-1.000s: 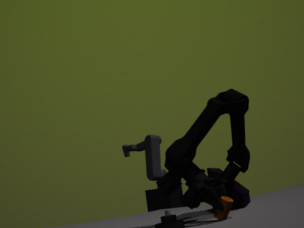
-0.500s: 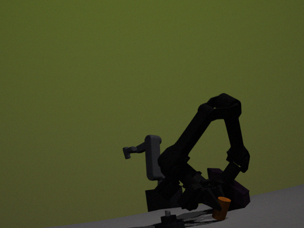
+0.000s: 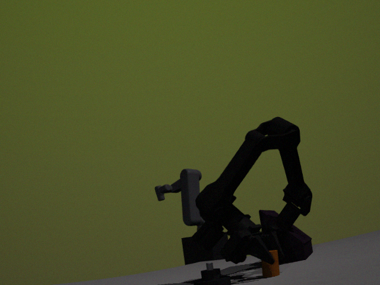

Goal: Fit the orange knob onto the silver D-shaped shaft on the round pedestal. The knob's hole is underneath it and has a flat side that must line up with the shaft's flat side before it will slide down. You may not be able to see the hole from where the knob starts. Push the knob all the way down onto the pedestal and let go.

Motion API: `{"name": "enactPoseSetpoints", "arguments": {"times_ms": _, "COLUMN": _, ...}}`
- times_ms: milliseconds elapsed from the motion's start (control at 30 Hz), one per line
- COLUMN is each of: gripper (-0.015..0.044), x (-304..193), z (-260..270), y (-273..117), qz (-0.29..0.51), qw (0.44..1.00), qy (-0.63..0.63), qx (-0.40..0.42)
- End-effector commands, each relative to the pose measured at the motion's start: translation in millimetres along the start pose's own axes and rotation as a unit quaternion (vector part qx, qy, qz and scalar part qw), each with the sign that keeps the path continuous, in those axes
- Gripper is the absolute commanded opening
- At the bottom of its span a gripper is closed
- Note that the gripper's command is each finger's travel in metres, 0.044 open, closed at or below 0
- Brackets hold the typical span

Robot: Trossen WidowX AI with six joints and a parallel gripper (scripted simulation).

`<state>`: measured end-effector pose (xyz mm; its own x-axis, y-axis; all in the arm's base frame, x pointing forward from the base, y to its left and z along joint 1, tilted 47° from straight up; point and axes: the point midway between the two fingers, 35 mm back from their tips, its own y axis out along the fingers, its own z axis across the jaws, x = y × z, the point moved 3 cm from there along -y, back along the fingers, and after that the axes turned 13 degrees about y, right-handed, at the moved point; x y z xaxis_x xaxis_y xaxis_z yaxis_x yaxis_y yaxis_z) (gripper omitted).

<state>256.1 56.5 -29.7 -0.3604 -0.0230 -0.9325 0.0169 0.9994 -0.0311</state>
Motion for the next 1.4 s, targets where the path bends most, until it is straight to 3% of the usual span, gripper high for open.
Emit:
{"name": "enactPoseSetpoints", "arguments": {"times_ms": 0, "gripper": 0.0260, "x": -0.1, "z": -0.1, "y": 0.1, "qz": 0.000, "qw": 1.000, "qy": 0.000, "qx": 0.000}}
{"name": "enactPoseSetpoints", "arguments": {"times_ms": 633, "gripper": 0.0260, "x": -0.1, "z": -0.1, "y": 0.1, "qz": 0.000, "qw": 1.000, "qy": 0.000, "qx": 0.000}}
{"name": "enactPoseSetpoints", "arguments": {"times_ms": 867, "gripper": 0.0440, "x": -0.1, "z": -0.1, "y": 0.1, "qz": 0.000, "qw": 1.000, "qy": 0.000, "qx": 0.000}}
{"name": "enactPoseSetpoints", "arguments": {"times_ms": 1067, "gripper": 0.0440, "x": -1.8, "z": -0.2, "y": -1.5, "qz": -0.001, "qw": 1.000, "qy": 0.000, "qx": 0.001}}
{"name": "enactPoseSetpoints", "arguments": {"times_ms": 1267, "gripper": 0.0440, "x": -50.4, "z": -13.4, "y": -53.3, "qz": -0.027, "qw": 0.999, "qy": 0.032, "qx": 0.031}}
{"name": "enactPoseSetpoints", "arguments": {"times_ms": 1367, "gripper": 0.0440, "x": -55.7, "z": -16.3, "y": -59.6, "qz": -0.030, "qw": 0.998, "qy": 0.038, "qx": 0.036}}
